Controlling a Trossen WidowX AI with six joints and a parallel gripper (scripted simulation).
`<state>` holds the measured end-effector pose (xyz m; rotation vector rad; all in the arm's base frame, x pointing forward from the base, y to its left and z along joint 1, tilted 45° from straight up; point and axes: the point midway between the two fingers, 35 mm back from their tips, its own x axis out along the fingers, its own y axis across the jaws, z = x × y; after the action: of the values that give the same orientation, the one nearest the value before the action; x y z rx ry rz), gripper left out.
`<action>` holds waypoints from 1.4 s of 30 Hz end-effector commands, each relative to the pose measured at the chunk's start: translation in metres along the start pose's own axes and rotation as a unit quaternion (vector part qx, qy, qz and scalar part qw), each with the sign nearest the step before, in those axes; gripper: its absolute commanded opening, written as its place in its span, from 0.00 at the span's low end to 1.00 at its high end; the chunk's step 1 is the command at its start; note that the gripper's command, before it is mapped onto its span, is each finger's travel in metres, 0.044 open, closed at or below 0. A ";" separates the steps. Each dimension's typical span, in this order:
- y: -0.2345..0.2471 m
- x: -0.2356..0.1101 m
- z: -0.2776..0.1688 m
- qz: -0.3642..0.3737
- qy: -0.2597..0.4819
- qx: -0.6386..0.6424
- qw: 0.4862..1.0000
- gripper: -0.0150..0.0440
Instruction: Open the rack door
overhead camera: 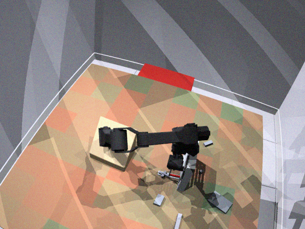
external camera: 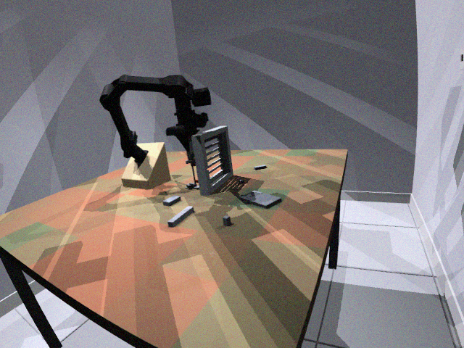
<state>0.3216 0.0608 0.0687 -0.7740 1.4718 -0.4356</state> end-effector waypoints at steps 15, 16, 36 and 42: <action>0.000 0.001 -0.001 -0.001 0.001 0.012 1.000 0.28; 0.000 0.001 -0.001 -0.002 0.001 0.033 0.999 0.28; 0.000 0.002 -0.001 -0.002 0.000 0.502 0.865 0.28; 0.000 0.002 -0.001 -0.002 0.000 0.624 0.782 0.28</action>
<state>0.3212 0.0601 0.0688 0.1696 0.9489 -1.1451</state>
